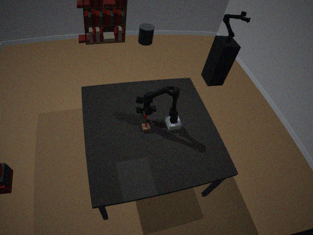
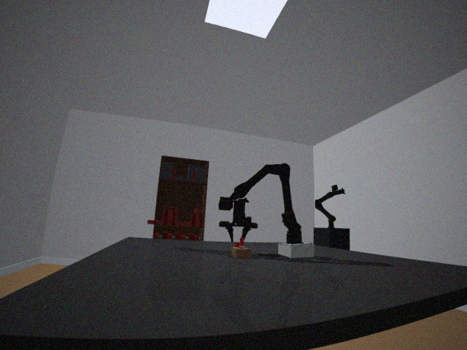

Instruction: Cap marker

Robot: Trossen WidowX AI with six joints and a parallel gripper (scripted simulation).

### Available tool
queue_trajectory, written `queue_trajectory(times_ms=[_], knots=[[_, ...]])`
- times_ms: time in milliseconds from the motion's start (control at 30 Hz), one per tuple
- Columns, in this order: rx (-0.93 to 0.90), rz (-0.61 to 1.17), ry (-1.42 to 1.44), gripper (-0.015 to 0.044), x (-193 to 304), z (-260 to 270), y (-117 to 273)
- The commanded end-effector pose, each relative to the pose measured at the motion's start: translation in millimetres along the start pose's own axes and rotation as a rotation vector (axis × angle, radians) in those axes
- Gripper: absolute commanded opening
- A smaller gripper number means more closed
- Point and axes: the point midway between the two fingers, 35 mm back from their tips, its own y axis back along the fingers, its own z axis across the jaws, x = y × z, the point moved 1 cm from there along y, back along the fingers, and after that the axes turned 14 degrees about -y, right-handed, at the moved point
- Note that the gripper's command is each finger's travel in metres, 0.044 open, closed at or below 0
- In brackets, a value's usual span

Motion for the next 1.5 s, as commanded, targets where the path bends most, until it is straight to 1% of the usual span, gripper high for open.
queue_trajectory(times_ms=[0, 633, 767, 1067, 1167, 1467], knots=[[-0.004, -0.004, 0.006, 0.0247, -0.7, 1.1, -8.8], [-0.004, -0.004, 0.006, 0.0247, -1.0, 2.9, -36.4], [-0.004, -0.004, 0.006, 0.0142, -1.2, 3.0, -36.4], [-0.004, -0.004, 0.006, 0.0082, -1.2, 3.2, -36.4], [-0.004, -0.004, 0.006, 0.0004, -1.0, 2.6, -31.5], [-0.004, -0.004, 0.006, 0.0, -0.4, 1.0, -1.3]])
